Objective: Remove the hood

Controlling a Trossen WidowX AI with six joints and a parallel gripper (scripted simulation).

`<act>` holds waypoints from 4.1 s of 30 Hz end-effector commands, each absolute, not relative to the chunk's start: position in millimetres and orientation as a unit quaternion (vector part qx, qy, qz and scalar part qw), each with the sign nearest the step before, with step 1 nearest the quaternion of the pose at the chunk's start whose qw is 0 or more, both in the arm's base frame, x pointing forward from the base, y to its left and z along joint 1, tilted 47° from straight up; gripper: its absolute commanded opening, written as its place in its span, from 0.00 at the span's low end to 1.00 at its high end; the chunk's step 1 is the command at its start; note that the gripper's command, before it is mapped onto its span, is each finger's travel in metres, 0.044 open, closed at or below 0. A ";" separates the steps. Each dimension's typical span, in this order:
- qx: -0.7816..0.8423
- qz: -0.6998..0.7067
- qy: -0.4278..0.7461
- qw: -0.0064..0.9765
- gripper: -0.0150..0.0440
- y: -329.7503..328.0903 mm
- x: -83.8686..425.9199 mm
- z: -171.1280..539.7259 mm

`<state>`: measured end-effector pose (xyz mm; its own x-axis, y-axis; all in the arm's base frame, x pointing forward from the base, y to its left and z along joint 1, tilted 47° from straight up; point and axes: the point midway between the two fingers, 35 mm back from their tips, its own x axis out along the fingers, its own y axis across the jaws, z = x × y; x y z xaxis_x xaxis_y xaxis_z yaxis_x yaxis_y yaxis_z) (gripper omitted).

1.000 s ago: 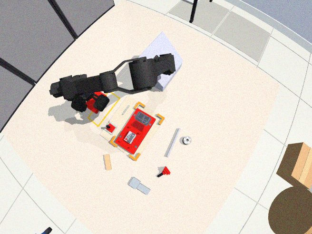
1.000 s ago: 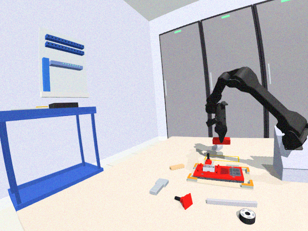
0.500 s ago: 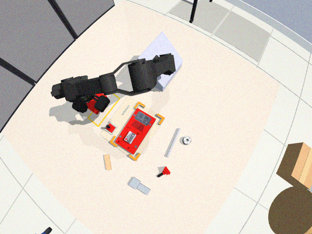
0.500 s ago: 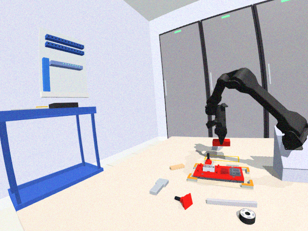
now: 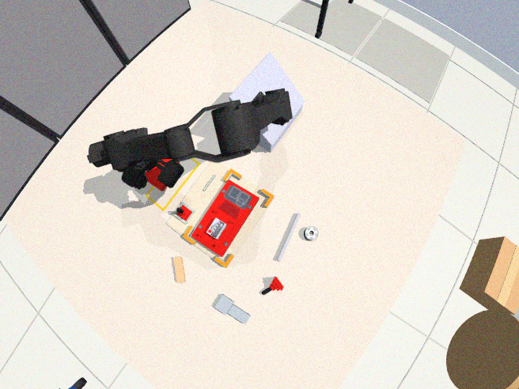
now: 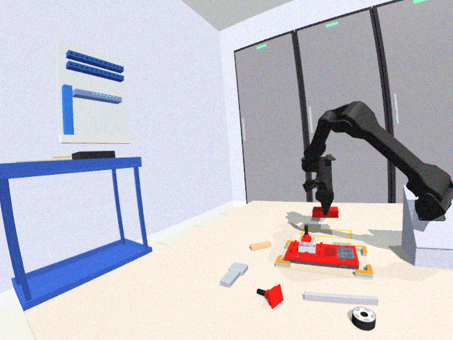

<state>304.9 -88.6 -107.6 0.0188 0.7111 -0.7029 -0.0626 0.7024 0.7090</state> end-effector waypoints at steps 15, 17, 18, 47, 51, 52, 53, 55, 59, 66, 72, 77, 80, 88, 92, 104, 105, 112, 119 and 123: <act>0.257 0.289 0.637 0.667 0.25 -79.9 305.3 -116.0; 0.257 0.289 0.637 0.667 0.25 -78.9 305.3 -116.9; 0.257 0.289 0.637 0.667 0.25 -78.4 305.3 -117.4; 0.257 0.290 0.637 0.667 0.25 -64.1 305.1 -130.5; 0.257 0.290 0.637 0.667 0.25 -62.1 305.0 -132.3; 0.258 0.290 0.637 0.667 0.25 -61.6 304.9 -132.7; 0.258 0.290 0.637 0.666 0.25 -61.1 304.9 -133.2; 0.258 0.290 0.637 0.666 0.25 -60.0 304.8 -134.1; 0.258 0.290 0.637 0.666 0.25 -58.0 304.7 -135.8; 0.258 0.291 0.636 0.666 0.25 -54.4 304.3 -138.9; 0.258 0.291 0.636 0.666 0.25 -51.4 304.0 -141.4; 0.258 0.291 0.636 0.666 0.25 -49.6 303.7 -142.9; 0.258 0.291 0.636 0.666 0.25 -49.1 303.8 -143.4; 0.258 0.291 0.636 0.666 0.25 -46.3 303.9 -146.1; 0.258 0.291 0.636 0.666 0.25 -44.9 304.0 -147.5; 0.258 0.291 0.636 0.666 0.25 -40.5 304.1 -151.6; 0.258 0.291 0.636 0.666 0.25 -40.2 304.1 -151.9; 0.258 0.291 0.636 0.666 0.25 -37.6 304.1 -154.3; 0.256 0.292 0.637 0.666 0.30 -36.5 304.1 -155.4; 0.256 0.292 0.637 0.666 0.48 -36.5 304.1 -155.4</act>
<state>304.1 -36.2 -155.6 0.0183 0.7153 -0.6986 -0.0626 0.6981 0.7132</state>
